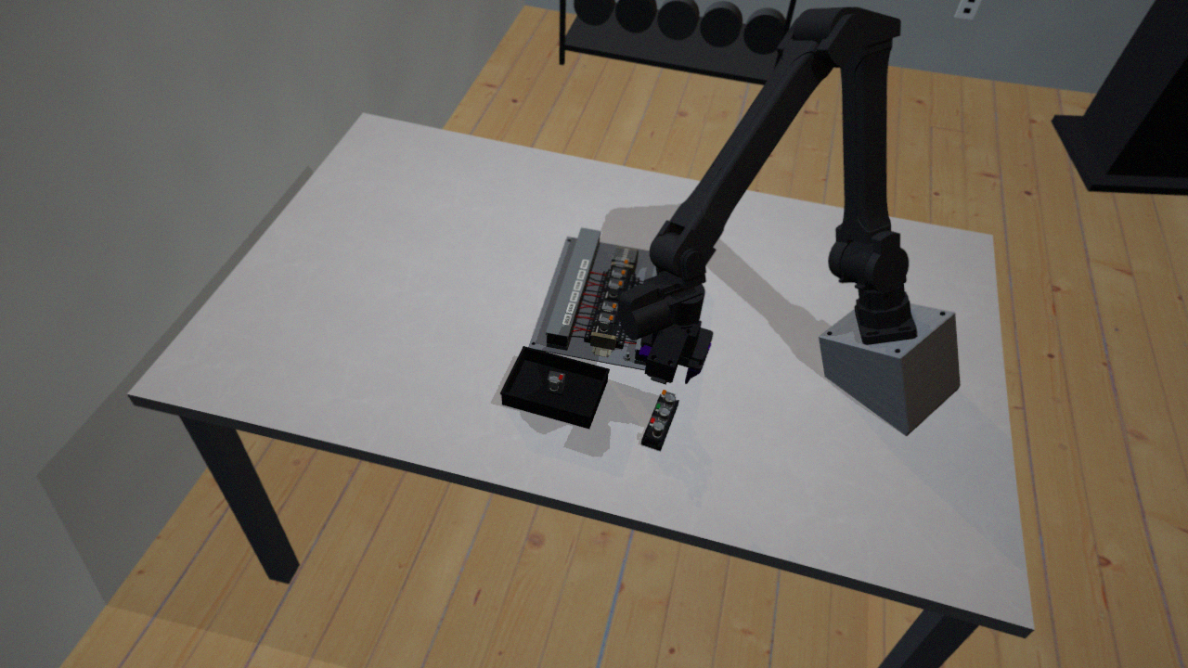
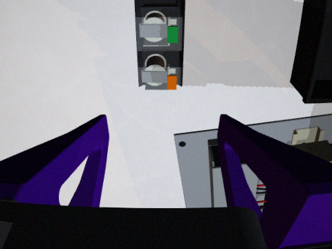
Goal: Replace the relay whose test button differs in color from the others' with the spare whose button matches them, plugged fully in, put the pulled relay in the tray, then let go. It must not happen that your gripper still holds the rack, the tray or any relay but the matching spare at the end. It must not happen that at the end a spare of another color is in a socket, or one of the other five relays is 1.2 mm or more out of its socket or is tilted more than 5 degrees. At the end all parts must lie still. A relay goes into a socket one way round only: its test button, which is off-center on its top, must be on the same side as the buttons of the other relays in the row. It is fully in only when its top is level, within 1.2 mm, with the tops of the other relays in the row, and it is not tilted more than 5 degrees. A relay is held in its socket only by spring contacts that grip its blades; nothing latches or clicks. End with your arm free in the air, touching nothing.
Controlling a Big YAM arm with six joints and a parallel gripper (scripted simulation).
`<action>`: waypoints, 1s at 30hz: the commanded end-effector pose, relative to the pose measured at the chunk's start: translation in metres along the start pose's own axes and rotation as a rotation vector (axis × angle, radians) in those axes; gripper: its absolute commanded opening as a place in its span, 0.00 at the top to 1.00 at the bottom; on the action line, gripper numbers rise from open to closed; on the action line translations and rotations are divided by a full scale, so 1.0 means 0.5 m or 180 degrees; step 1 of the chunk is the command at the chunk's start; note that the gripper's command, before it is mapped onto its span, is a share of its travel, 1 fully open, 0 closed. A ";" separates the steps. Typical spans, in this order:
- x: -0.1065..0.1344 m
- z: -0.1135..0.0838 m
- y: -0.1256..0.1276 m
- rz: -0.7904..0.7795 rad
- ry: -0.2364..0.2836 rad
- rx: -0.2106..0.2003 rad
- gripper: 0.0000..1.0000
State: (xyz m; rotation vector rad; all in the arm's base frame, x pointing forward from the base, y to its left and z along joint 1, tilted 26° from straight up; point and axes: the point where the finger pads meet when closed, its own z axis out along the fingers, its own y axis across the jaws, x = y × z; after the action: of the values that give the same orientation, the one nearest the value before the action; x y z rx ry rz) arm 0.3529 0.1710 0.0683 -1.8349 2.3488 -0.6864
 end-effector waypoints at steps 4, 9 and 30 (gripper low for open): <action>0.000 -0.002 -0.006 -0.0032 0.0007 -0.0017 0.41; 0.001 -0.002 -0.006 -0.0031 0.0006 -0.0017 0.41; 0.004 -0.001 -0.002 -0.0030 0.0003 -0.0014 0.41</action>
State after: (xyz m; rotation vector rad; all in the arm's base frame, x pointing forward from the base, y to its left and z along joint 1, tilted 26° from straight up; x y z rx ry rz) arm 0.3528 0.1709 0.0682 -1.8354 2.3490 -0.6865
